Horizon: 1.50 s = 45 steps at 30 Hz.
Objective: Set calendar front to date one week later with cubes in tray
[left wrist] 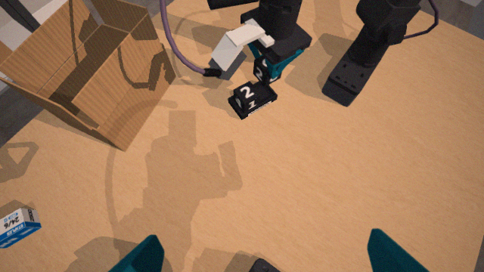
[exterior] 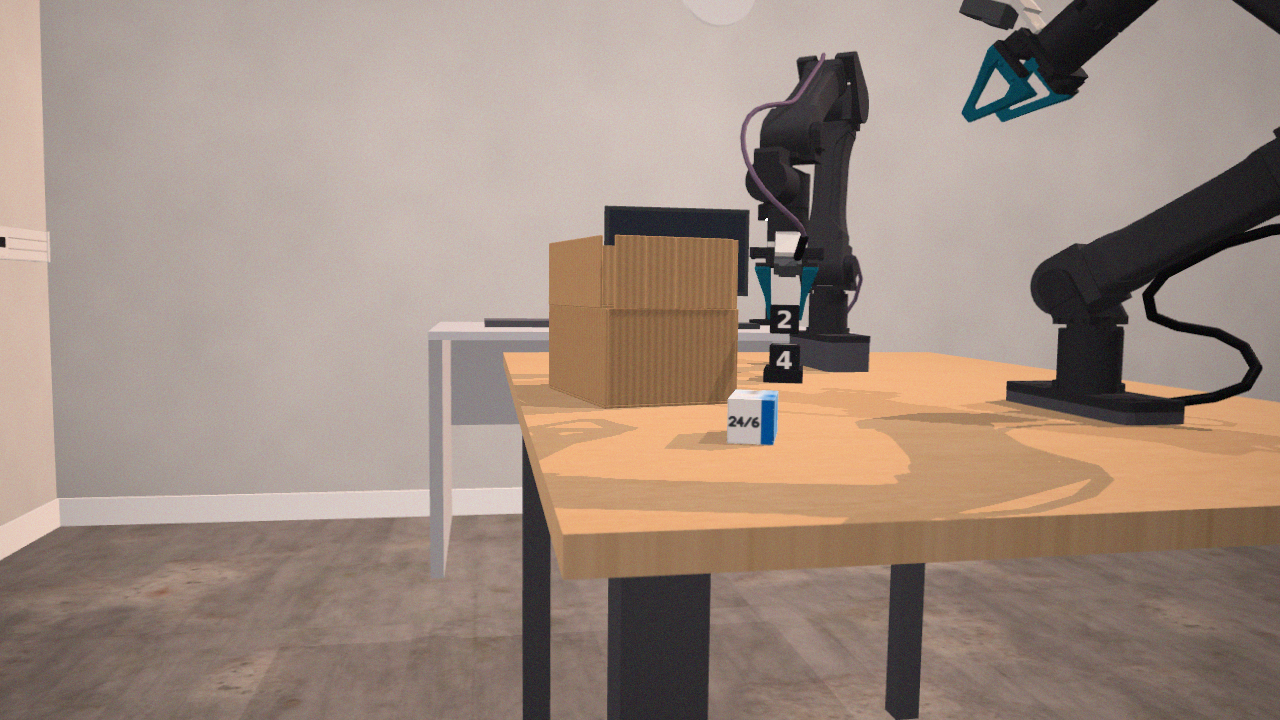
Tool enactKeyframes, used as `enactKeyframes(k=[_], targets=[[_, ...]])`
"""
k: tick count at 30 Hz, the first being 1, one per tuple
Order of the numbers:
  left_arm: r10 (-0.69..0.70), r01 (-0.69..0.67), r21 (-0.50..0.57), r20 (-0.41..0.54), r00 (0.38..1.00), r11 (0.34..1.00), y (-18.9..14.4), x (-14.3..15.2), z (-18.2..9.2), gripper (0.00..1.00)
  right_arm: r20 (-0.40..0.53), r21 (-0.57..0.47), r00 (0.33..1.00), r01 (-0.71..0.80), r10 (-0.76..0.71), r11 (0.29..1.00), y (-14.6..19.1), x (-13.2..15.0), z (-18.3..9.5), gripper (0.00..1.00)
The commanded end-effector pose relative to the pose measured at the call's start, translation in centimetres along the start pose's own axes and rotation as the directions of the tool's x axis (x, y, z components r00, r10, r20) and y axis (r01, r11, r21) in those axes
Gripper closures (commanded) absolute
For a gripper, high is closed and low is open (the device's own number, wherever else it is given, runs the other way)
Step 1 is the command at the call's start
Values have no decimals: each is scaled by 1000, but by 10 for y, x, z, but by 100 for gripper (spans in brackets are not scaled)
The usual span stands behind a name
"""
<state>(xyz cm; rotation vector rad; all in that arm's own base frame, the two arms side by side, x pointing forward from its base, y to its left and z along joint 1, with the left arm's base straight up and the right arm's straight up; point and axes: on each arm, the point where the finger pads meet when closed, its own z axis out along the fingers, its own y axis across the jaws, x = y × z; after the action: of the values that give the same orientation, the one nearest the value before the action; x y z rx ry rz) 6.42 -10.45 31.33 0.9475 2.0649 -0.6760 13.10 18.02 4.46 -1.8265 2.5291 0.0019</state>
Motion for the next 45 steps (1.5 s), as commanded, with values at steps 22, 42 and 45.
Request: enactKeyframes(k=[22,42,45], targets=[[0,0,0,-6,1000,1000,0,-2,-3,0,13,9,1000,-12,12,1000,-1,-17,35,65],[0,0,0,-6,1000,1000,0,-2,-3,0,-22,2,1000,-13,13,1000,1,-11,35,65],[0,0,0,-6,1000,1000,0,-2,-3,0,-4,6,1000,-11,11,1000,-1,-17,30,65]])
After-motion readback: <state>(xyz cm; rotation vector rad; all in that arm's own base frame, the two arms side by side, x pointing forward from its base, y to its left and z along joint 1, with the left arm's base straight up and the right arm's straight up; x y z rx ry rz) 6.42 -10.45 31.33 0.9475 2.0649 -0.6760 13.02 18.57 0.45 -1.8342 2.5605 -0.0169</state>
